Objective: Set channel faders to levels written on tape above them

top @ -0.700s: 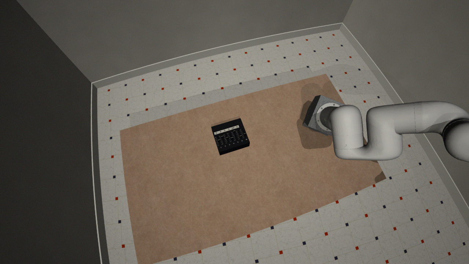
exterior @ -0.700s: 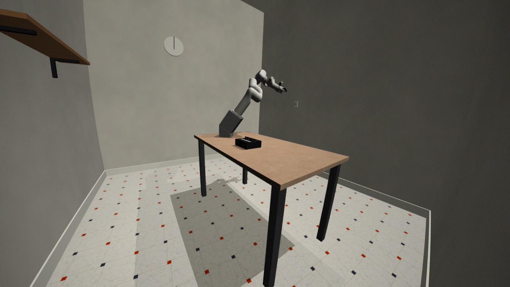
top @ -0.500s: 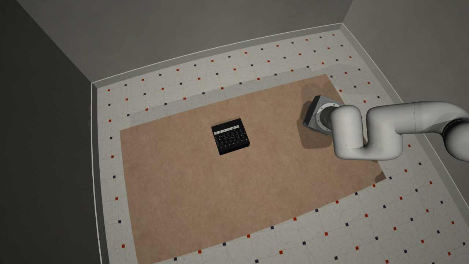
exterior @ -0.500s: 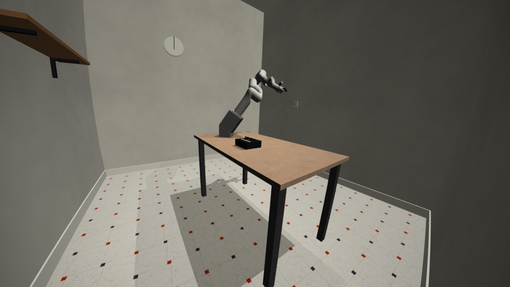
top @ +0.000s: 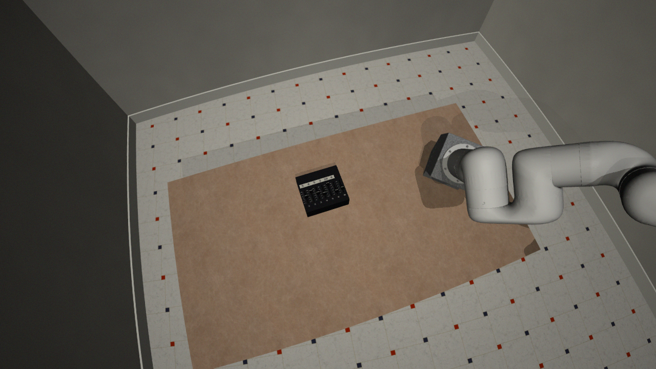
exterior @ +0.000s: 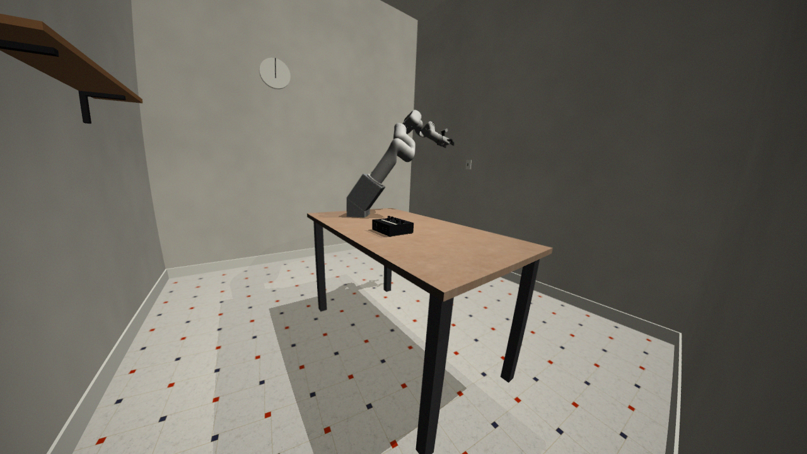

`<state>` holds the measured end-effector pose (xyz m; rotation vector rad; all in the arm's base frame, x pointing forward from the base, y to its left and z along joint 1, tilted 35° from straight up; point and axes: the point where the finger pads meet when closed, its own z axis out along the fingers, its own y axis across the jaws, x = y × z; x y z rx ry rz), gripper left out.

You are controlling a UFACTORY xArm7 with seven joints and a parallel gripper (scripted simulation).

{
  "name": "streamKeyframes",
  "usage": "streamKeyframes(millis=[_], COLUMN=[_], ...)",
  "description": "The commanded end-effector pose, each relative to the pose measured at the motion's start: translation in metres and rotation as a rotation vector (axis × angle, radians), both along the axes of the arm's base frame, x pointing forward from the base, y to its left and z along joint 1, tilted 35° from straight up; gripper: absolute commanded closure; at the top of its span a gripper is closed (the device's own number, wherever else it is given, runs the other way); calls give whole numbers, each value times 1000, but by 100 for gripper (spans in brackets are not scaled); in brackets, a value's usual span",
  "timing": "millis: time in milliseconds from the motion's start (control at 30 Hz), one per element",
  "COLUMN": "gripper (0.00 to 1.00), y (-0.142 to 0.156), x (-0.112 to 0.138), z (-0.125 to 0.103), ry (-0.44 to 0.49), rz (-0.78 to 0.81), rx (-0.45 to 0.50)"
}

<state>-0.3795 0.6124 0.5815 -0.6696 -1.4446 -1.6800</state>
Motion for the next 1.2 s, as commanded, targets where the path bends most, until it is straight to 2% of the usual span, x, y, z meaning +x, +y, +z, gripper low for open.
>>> streamKeyframes(millis=[0,67,133,167,200,233,300,333,400,433,533,567,600,667,700,733,833,867,900,1000,1033,1067,1100,1167], gripper=[0,0,0,0,0,0,0,0,0,0,0,0,0,0,0,0,0,0,0,0,0,0,0,0], y=[1,3,3,3,3,3,3,2,2,-1,-1,-6,-7,-7,-13,-15,-15,-25,-26,-27,-39,-41,-43,-43], x=[16,45,45,65,65,91,91,121,121,150,157,190,199,199,232,241,245,285,294,297,336,345,353,353], z=[17,40,40,56,56,74,74,95,95,113,118,136,141,141,157,162,164,180,185,186,199,203,206,206], ry=[-28,-76,-76,-111,-111,-153,-153,-203,-203,-260,-260,-326,-326,-326,-398,-398,-398,-477,-477,-477,-561,-561,-561,-561], rz=[-25,-71,-71,-106,-106,-148,-148,-200,-200,-261,-261,-332,-332,-332,-412,-412,-412,-499,-499,-499,-593,-593,-593,-593], rx=[27,62,62,85,85,111,111,137,137,161,161,182,182,182,196,196,196,201,201,201,192,192,192,192])
